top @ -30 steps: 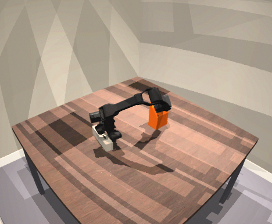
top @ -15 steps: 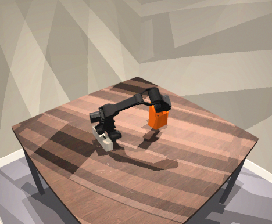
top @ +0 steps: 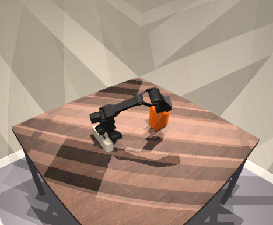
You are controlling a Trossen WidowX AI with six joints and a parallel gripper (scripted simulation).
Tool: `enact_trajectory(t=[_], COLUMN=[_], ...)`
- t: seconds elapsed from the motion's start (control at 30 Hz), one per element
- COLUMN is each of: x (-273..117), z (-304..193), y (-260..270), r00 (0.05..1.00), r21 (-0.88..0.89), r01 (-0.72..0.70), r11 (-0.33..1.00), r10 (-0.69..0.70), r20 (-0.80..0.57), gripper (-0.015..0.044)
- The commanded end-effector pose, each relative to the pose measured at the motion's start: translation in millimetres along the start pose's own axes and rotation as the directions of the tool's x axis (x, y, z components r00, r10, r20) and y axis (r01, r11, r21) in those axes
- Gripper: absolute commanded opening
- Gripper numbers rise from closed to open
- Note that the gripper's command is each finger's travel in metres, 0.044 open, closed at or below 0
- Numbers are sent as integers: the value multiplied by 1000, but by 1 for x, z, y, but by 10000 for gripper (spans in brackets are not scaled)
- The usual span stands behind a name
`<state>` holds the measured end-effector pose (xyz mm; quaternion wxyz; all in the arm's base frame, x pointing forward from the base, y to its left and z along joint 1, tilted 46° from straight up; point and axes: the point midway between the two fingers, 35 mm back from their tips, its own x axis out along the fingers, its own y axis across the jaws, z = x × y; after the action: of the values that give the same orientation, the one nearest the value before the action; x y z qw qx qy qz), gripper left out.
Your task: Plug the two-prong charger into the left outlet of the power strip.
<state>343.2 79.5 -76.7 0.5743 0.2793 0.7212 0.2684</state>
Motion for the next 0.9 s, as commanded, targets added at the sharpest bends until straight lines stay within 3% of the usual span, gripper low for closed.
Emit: enact_trajectory(t=[0.0, 0.87], x=[-4, 0], z=[8, 0], y=[1, 0], r00=[1000, 1000], r21=[-14, 4], r01=[0, 1], r11=[1000, 1000], r10=[0, -1], r20=[27, 1], gripper=[0, 0])
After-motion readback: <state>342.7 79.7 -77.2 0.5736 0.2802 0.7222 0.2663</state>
